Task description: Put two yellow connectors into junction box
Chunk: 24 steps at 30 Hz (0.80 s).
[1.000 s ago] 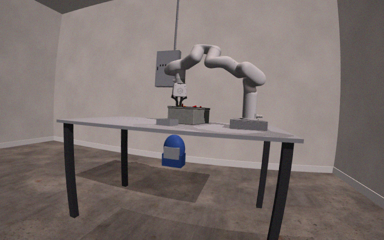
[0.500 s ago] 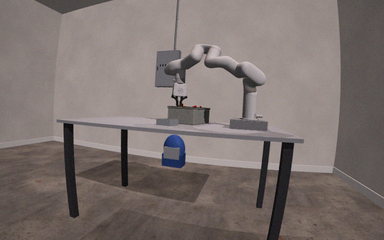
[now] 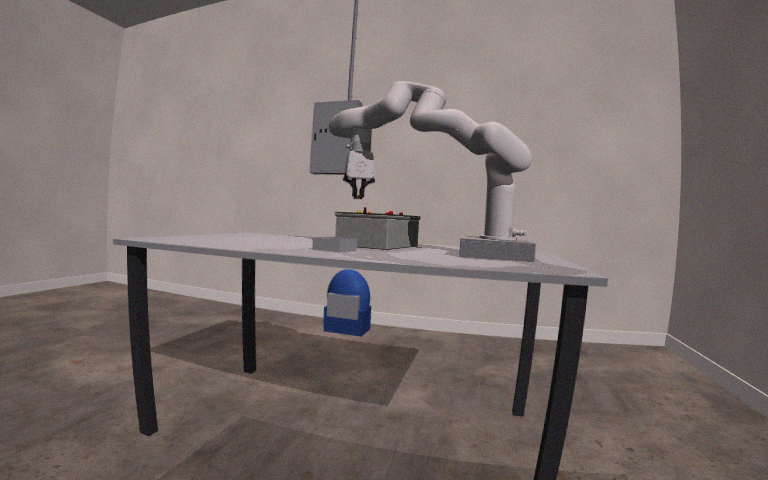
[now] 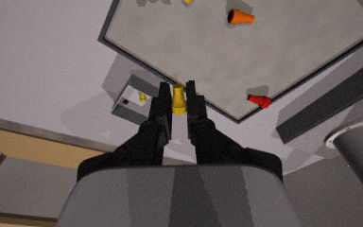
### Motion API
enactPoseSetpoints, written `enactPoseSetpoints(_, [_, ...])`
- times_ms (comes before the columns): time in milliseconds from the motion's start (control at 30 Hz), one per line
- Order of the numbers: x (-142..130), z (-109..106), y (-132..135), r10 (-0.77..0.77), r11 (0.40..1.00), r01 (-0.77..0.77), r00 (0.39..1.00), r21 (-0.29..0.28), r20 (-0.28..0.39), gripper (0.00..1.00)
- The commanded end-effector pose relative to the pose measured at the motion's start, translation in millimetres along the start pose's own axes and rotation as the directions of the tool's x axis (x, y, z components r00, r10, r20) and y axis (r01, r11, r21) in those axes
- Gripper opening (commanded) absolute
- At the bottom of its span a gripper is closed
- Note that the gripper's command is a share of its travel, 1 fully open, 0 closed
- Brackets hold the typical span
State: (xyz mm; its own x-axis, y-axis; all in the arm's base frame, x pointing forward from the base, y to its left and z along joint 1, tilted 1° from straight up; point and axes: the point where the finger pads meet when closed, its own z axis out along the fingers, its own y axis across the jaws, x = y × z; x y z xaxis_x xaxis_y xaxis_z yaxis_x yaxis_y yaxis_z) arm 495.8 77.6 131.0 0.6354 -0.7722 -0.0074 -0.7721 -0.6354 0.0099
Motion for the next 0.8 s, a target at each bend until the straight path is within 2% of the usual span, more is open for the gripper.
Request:
enactPoseSetpoints(0, [1,-14,0,0.0,1.0,0.0,1.0,0.002,-0.002,0.02])
enactPoseSetpoints(533, [0,-17,-1,0.0,1.0,0.0,1.0,0.002,-0.002,0.02])
enactPoseSetpoints(767, [-20,-17,-11,0.0,1.0,0.0,1.0,0.002,-0.002,0.02])
